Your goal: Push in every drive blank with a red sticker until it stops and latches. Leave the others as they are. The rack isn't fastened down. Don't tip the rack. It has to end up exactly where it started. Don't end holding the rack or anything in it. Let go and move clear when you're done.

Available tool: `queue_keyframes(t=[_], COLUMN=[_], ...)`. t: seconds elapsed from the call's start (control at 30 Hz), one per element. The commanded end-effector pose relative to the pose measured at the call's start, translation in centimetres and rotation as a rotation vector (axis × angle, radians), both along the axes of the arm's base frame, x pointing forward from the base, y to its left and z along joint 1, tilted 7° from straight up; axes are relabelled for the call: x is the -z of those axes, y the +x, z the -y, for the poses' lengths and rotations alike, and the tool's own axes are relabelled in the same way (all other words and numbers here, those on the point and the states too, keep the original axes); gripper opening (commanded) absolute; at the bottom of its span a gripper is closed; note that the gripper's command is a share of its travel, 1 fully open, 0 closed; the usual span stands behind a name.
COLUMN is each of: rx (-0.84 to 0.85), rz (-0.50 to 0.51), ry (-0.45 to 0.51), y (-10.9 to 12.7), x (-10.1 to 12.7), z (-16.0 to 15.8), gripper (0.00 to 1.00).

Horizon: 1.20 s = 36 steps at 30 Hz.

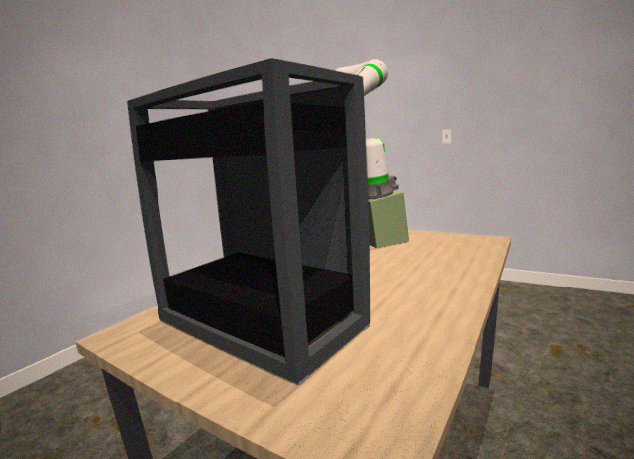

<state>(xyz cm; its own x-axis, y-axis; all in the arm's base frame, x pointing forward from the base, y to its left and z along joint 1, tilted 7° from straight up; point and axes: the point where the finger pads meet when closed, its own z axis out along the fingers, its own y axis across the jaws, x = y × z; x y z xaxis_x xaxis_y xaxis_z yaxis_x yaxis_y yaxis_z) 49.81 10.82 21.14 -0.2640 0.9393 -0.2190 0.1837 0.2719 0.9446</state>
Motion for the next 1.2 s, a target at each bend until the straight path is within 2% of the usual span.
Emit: queue_keyframes(t=[0.0, 0.23, 0.3, 0.63, 0.8, 1.17], rx=[0.022, 0.064, 0.064, 0.101, 0.111, 0.119], rz=[0.100, 0.184, 0.184, 0.272, 0.299, 0.323], ry=[0.059, 0.132, 0.132, 0.191, 0.207, 0.219], y=[0.1, 0.0, 0.0, -0.4, -0.5, -0.7], x=[-1.9, -5.7, -5.7, -9.4, -10.5, -11.5], z=[0.9, 2.6, 2.6, 4.2, 4.7, 5.2], gripper=[1.00, 1.00, 1.00, 1.00, 1.00, 1.00])
